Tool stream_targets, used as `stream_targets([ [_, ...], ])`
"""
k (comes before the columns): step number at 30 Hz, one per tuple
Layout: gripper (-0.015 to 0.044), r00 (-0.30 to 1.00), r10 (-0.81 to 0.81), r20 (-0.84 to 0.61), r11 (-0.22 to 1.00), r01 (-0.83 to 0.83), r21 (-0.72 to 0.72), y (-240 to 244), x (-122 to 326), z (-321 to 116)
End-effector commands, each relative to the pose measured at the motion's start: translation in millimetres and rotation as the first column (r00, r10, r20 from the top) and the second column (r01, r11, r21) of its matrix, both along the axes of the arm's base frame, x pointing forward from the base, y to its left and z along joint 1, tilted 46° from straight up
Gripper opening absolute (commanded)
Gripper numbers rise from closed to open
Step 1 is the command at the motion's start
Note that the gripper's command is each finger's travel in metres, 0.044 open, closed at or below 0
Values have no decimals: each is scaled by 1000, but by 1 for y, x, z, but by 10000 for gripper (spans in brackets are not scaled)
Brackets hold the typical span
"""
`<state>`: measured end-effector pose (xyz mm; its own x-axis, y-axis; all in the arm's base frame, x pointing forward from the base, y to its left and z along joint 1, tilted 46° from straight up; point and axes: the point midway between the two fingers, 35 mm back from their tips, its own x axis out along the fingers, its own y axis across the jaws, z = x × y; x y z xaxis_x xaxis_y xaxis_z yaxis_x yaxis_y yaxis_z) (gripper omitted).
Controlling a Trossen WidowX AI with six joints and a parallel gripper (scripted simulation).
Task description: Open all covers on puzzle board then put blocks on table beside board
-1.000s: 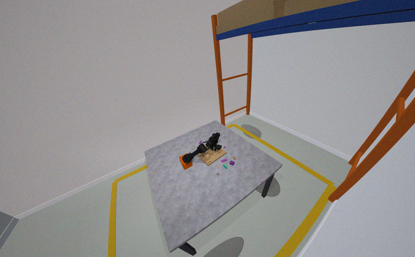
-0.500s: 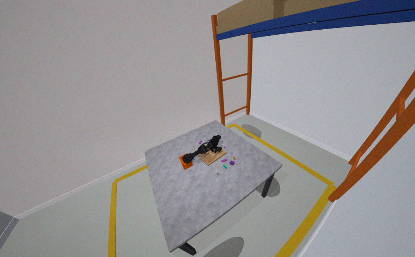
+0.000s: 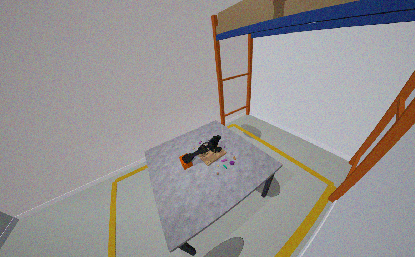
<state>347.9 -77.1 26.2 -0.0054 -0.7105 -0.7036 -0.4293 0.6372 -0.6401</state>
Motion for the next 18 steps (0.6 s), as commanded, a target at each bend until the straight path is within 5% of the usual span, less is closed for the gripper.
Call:
stream_targets([
  [1, 144, 1000, 2, -3, 1000, -2, -4, -1, 0, 0],
  [18, 144, 1000, 2, -3, 1000, -2, -5, -9, 0, -7],
])
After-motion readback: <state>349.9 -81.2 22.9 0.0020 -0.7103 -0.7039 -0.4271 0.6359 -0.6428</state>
